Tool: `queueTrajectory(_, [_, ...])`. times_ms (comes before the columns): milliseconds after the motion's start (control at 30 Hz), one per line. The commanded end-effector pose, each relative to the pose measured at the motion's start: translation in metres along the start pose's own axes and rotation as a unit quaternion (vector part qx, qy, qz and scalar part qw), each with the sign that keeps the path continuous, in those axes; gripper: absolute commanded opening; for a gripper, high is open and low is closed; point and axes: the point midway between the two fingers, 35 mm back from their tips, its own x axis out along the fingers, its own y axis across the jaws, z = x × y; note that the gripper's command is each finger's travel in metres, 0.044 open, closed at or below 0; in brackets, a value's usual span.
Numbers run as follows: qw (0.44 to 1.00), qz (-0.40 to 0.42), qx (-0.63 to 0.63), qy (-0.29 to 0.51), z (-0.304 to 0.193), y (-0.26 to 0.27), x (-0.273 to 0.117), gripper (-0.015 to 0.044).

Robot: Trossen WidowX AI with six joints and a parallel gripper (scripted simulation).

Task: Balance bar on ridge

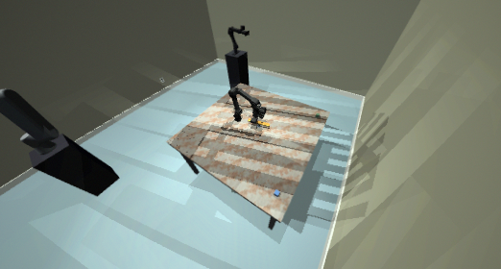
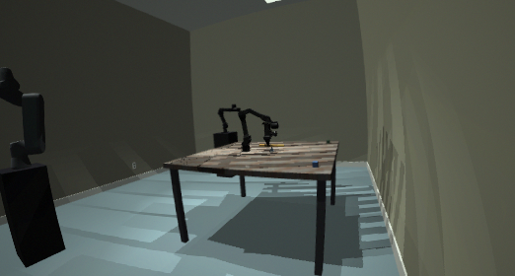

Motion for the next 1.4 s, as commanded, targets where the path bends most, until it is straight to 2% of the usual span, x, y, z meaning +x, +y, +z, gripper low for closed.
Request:
queueTrajectory(0, [1.0, 0.001, 0.002, 0.0, 0.0, 0.0004, 0.0011, 0.0])
queueTrajectory(1367, [1.0, 0.001, 0.002, 0.0, -0.0007, 0.0005, 0.0046, 0.0])
